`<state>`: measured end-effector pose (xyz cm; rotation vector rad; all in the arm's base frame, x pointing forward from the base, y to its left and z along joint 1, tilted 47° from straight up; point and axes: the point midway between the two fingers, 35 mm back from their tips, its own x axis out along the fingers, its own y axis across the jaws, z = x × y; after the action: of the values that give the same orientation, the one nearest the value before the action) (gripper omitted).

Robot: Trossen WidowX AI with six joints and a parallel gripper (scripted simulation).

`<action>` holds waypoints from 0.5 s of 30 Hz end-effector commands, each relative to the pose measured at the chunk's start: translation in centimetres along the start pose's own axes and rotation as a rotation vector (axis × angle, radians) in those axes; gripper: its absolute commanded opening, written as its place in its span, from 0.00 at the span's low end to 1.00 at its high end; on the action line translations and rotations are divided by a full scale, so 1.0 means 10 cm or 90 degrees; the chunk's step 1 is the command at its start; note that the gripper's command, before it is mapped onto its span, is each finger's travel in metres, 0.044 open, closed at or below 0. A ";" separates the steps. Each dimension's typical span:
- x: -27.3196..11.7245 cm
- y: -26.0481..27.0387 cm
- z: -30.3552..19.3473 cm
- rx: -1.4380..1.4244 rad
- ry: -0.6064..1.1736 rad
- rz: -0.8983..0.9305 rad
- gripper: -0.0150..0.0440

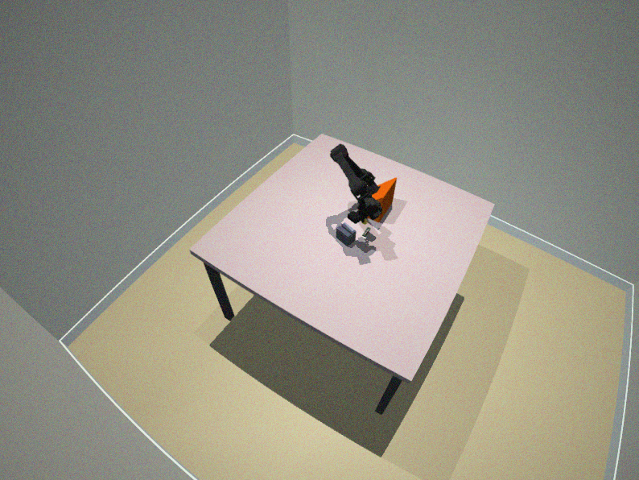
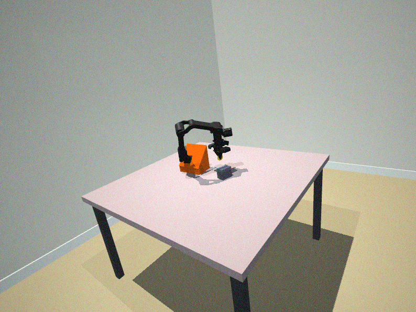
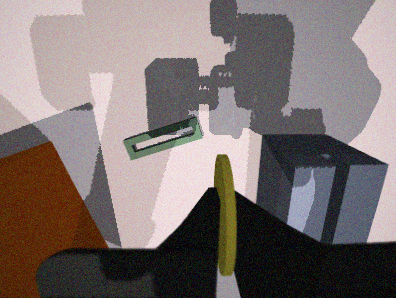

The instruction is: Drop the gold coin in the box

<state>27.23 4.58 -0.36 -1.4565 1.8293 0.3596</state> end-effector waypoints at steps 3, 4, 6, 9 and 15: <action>-0.02 -0.17 -0.05 0.000 -0.002 -0.004 0.25; -0.02 -0.19 -0.06 0.000 -0.002 -0.004 0.25; -0.02 -0.23 -0.08 0.000 -0.002 -0.004 0.25; -0.02 -0.30 -0.11 0.000 -0.002 -0.005 0.25; -0.02 -0.43 -0.17 0.001 -0.001 -0.005 0.25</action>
<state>29.82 2.73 1.36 -1.4564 1.8276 0.3584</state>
